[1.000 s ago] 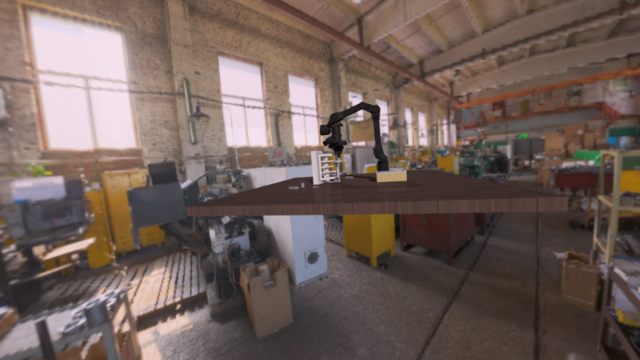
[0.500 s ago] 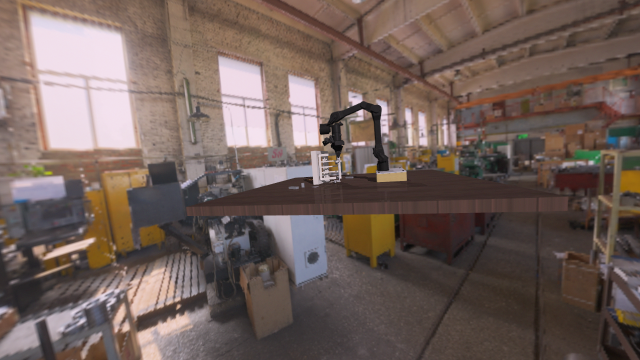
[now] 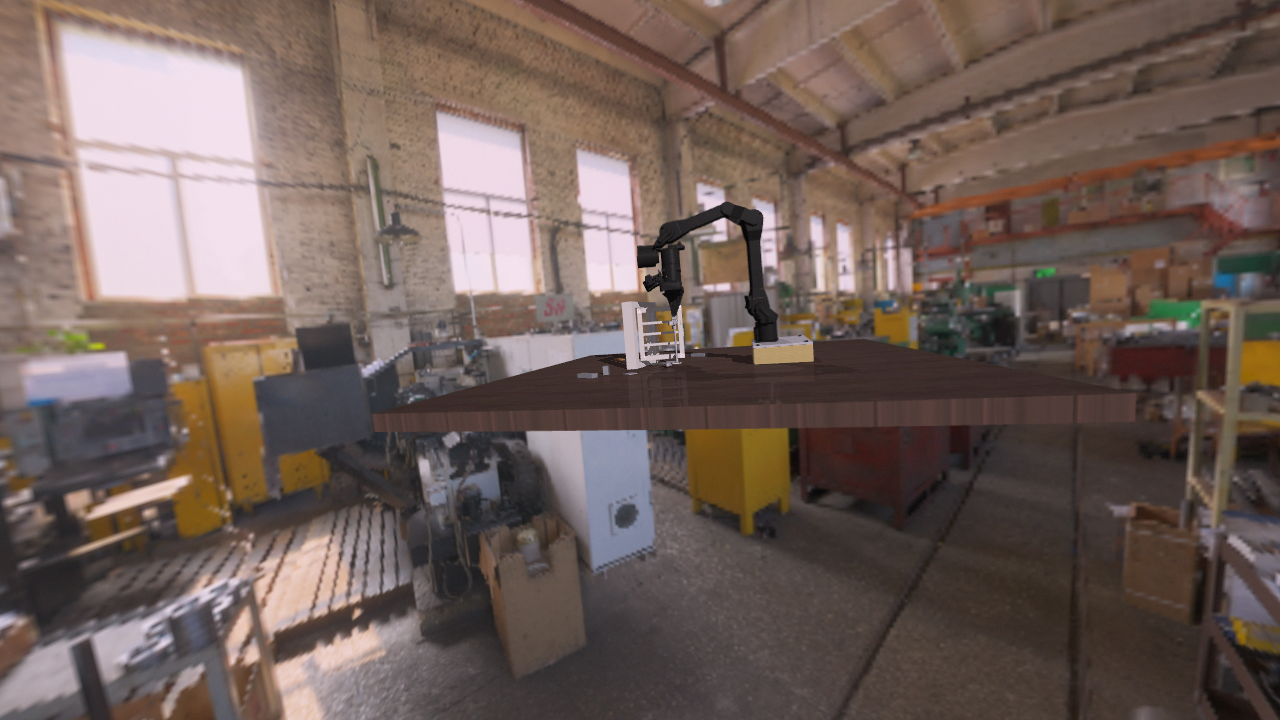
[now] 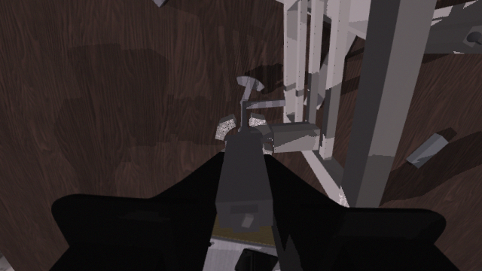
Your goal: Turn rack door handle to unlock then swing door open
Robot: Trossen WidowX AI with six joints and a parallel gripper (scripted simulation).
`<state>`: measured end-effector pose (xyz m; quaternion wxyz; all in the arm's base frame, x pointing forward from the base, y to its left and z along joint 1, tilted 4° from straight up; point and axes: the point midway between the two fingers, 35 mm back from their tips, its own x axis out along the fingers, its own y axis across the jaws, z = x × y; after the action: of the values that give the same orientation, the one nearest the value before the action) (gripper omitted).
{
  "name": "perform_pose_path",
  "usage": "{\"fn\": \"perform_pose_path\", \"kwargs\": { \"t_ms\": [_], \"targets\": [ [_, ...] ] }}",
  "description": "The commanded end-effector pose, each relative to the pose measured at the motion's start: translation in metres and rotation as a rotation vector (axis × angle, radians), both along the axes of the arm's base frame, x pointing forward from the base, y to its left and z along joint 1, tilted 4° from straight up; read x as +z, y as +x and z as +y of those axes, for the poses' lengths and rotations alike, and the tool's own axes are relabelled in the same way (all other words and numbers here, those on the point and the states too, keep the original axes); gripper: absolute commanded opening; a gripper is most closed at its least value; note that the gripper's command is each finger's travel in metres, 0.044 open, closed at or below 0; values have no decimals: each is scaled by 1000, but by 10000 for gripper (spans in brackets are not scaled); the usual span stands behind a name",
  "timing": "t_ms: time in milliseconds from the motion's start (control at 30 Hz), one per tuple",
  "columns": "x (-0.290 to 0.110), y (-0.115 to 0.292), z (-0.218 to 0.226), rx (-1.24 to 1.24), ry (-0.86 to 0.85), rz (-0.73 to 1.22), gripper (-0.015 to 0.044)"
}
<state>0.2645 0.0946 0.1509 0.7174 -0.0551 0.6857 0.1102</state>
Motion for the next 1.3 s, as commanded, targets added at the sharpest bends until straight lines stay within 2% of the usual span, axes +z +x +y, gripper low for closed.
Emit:
{"fn": "perform_pose_path", "kwargs": {
  "t_ms": [0,800,1267],
  "targets": [
    [1,1,6,-82,-2,6,10],
    [5,11,49,-437,15,35,10],
    [5,12,51,-446,15,35,10]
  ]
}}
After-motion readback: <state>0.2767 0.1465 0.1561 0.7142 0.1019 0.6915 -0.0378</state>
